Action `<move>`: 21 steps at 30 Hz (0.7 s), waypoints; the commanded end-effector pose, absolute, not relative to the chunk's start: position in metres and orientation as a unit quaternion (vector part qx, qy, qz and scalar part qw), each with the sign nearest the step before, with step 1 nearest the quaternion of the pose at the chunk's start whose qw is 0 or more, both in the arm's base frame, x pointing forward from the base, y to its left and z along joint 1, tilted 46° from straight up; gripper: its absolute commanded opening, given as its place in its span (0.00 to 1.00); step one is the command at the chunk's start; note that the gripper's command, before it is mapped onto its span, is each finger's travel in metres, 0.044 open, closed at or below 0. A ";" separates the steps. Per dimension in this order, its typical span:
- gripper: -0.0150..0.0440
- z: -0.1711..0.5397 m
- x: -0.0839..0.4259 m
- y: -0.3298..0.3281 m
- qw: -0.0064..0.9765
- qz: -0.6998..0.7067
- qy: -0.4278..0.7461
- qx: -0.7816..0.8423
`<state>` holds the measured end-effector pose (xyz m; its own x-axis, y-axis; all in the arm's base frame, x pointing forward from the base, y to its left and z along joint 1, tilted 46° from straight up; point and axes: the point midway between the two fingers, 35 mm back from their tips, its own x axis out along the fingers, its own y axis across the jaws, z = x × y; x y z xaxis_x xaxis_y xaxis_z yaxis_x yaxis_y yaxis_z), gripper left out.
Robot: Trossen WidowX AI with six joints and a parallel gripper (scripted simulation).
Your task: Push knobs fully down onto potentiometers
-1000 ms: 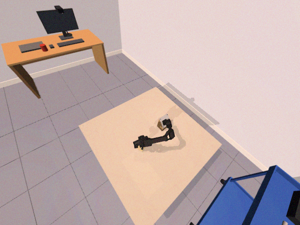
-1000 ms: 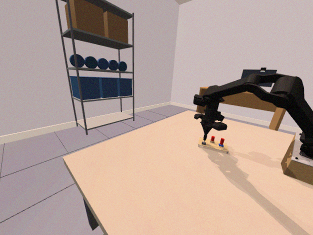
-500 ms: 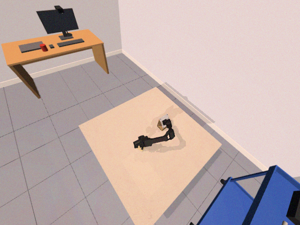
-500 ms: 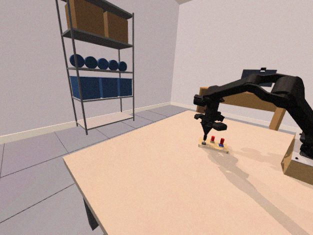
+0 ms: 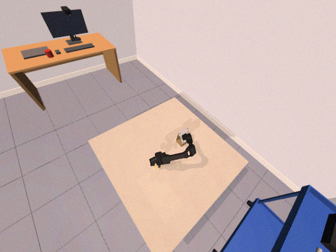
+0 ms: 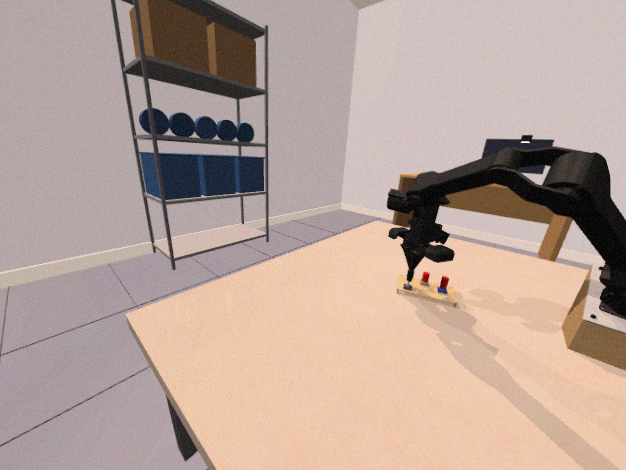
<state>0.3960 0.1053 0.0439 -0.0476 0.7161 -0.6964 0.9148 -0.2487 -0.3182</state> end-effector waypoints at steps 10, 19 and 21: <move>0.25 0.034 0.396 0.121 0.129 -0.400 0.610 0.672; 0.25 0.032 0.396 0.124 0.129 -0.400 0.610 0.672; 0.25 0.032 0.396 0.124 0.129 -0.400 0.610 0.672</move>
